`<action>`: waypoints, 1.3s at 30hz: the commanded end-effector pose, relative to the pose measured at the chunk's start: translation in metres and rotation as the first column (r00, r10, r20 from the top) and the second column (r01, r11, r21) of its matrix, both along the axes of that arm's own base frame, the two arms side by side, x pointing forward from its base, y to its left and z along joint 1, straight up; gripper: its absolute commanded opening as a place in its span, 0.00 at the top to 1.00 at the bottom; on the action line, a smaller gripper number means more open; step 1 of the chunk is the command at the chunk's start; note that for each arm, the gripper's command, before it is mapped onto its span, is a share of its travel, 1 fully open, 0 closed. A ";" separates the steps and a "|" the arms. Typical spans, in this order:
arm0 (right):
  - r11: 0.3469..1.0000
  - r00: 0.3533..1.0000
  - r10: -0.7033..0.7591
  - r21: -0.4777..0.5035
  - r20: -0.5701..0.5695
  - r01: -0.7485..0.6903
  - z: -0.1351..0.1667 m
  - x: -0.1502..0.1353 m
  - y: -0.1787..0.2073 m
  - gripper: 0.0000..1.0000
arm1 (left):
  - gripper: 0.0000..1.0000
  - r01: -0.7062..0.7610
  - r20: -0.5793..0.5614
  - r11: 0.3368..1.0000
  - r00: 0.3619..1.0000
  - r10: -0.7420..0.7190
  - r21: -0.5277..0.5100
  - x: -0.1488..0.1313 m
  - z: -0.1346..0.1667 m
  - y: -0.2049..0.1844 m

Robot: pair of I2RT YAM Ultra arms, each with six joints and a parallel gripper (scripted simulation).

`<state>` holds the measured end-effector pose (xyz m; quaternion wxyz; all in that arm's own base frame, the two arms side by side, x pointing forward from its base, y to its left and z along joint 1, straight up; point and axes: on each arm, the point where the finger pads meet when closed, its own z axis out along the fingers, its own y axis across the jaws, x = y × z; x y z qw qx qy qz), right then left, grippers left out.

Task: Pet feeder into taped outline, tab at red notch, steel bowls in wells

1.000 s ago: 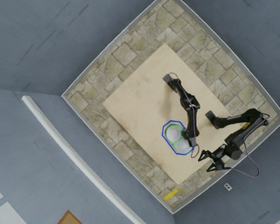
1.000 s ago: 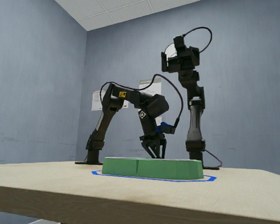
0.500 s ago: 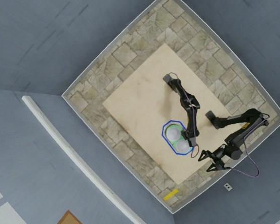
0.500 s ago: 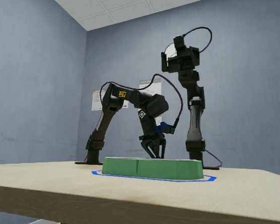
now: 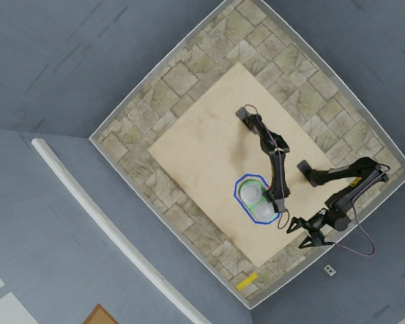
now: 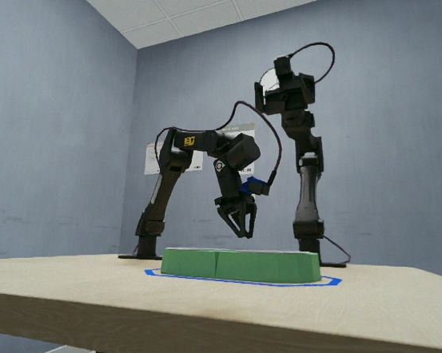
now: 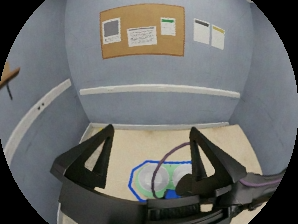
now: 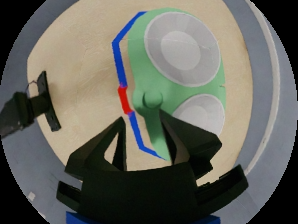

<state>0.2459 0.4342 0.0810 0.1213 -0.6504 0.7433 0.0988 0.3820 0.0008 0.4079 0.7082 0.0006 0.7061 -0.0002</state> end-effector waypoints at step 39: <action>0.843 0.876 -0.454 0.397 0.165 0.362 0.135 0.126 -0.091 0.53 | 0.00 -0.007 0.088 1.000 0.996 0.008 -0.011 -0.011 0.035 0.001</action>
